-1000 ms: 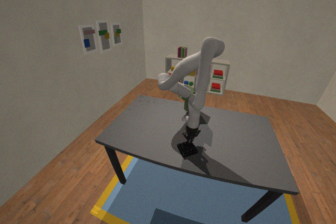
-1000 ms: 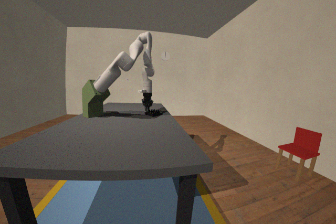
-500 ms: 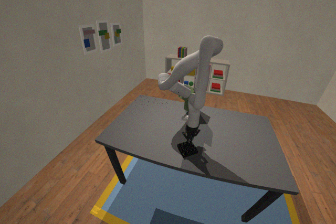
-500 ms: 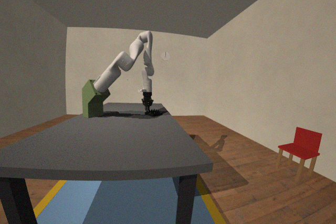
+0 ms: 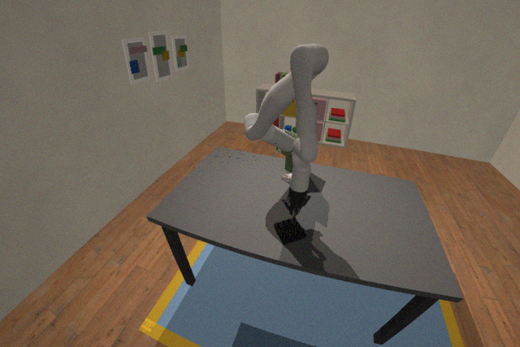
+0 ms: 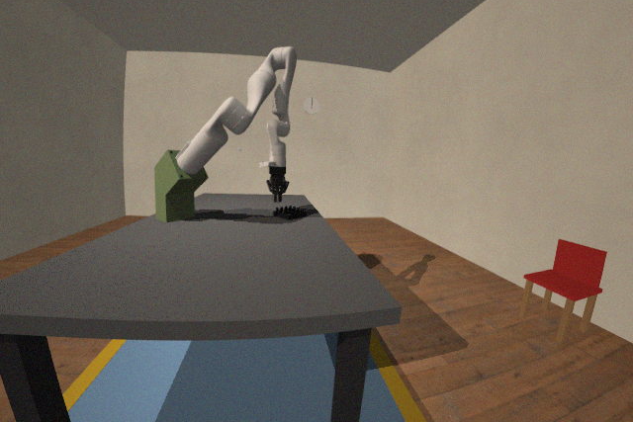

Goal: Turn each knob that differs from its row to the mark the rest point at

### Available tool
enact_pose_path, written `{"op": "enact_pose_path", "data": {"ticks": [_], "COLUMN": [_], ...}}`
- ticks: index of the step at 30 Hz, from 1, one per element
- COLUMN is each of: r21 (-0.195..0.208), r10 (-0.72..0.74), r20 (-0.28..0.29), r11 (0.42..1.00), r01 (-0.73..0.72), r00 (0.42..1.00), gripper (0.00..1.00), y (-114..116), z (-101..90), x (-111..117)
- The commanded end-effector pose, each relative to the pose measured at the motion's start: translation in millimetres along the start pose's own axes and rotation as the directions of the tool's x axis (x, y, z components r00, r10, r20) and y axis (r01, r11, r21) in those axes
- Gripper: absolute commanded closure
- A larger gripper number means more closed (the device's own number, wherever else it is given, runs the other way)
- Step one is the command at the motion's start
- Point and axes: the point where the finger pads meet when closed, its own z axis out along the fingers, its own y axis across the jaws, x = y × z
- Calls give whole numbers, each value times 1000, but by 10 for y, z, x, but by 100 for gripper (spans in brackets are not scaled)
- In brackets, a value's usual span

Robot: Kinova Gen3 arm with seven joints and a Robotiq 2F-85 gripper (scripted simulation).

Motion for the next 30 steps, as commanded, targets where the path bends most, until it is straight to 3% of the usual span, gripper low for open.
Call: {"op": "enact_pose_path", "data": {"ticks": [1,30], "r21": [-22,-22], "r10": [13,71], "r20": [0,-1], "r11": [1000,997], "r01": [-13,-71], "r00": [1000,997], "gripper": [81,81], "y": [35,35], "z": [-47,-53], "x": [-34,-34]}}
